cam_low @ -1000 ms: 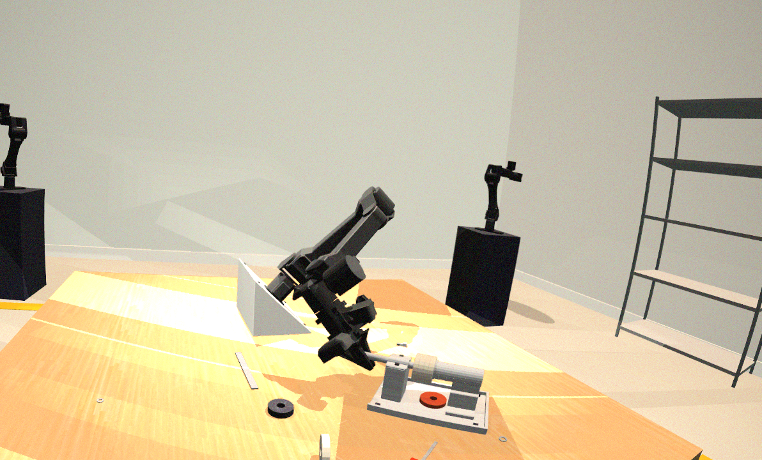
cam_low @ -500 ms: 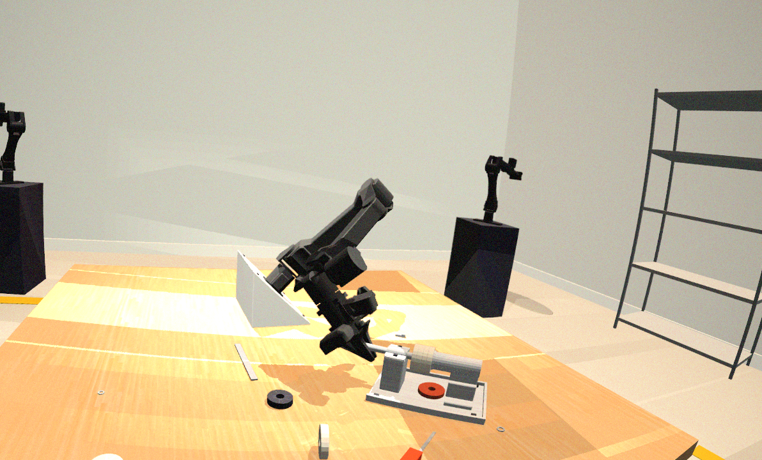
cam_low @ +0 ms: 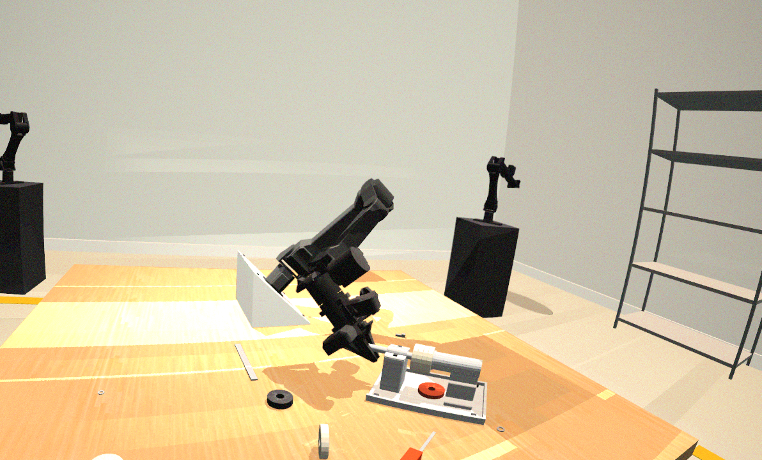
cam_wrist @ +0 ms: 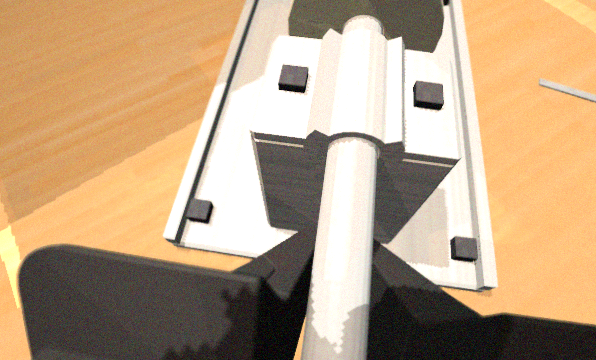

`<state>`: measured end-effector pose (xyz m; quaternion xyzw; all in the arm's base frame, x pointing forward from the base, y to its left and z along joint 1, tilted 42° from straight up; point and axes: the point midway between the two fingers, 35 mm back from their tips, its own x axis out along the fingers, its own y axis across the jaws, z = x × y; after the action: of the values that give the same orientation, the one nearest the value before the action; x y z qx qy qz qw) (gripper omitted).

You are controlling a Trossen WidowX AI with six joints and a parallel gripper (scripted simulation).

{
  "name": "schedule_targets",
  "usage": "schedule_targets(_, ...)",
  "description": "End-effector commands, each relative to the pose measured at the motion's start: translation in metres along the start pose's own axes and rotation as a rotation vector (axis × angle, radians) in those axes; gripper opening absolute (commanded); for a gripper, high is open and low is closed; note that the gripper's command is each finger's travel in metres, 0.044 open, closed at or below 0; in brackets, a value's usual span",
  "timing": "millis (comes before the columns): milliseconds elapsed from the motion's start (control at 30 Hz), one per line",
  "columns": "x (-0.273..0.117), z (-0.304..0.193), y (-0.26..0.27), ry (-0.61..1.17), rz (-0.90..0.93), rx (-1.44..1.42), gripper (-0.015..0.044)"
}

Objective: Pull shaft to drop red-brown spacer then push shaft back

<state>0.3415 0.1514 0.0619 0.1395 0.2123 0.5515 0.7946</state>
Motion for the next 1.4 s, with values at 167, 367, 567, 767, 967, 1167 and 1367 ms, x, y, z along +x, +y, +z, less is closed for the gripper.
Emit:
schedule_targets(167, 0.0029, 0.0048, -0.0009, -0.003, -0.002, -0.003, 0.0000)
schedule_targets(367, 0.0045, 0.0065, -0.0009, -0.003, -0.002, -0.003, 0.0000)
schedule_targets(567, 0.0062, 0.0082, -0.0009, -0.003, -0.002, -0.003, 0.0000)
schedule_targets(767, 0.0078, 0.0099, -0.0008, -0.003, -0.002, -0.003, 0.0000)
schedule_targets(967, 0.0093, 0.0114, -0.0008, -0.003, -0.002, -0.003, 0.0000)
schedule_targets(1167, 0.0096, 0.0115, -0.0007, -0.003, -0.002, -0.003, 0.0000)
schedule_targets(1367, 0.0075, 0.0080, 0.0000, -0.001, 0.000, 0.002, 0.0079)
